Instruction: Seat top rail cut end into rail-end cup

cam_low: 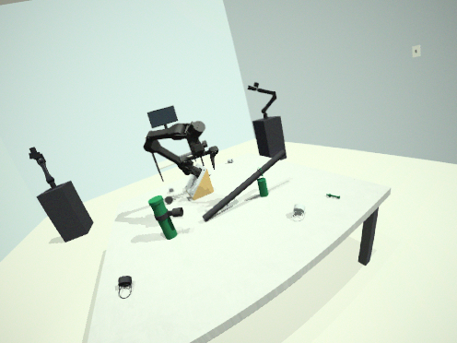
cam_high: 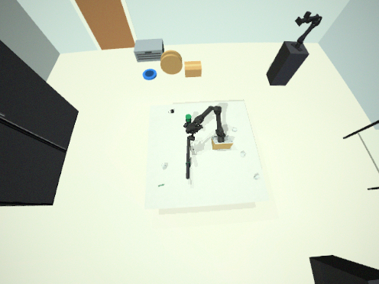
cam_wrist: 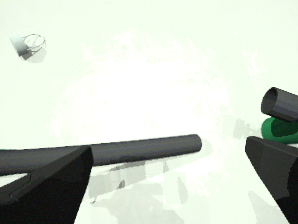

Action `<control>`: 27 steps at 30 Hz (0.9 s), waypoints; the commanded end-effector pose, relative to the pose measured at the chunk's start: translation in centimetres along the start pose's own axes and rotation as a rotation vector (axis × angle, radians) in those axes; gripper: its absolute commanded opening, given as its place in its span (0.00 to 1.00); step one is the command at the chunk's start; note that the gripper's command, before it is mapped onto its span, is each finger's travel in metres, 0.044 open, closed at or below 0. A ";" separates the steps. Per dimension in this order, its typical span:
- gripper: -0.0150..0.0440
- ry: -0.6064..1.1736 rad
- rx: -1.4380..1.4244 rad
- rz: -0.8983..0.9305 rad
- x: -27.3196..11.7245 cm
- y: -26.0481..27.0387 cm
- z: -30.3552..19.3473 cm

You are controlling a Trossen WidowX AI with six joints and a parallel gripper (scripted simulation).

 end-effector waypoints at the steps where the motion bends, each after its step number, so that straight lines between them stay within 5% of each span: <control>1: 1.00 -0.010 -0.023 -0.013 0.1 -0.2 0.3; 19: 1.00 0.091 -1.163 -0.195 3.9 -12.1 5.9; 27: 1.00 0.103 -1.212 -0.203 4.0 -12.7 6.0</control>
Point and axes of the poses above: the point midway between the two fingers, 35 mm back from their tips, its own x axis out along the fingers, its own y axis across the jaws, z = x × y, the point moved 7 cm from there along -x, back along the fingers, and after that the axes turned 15 degrees about x, right-handed, at the moved point
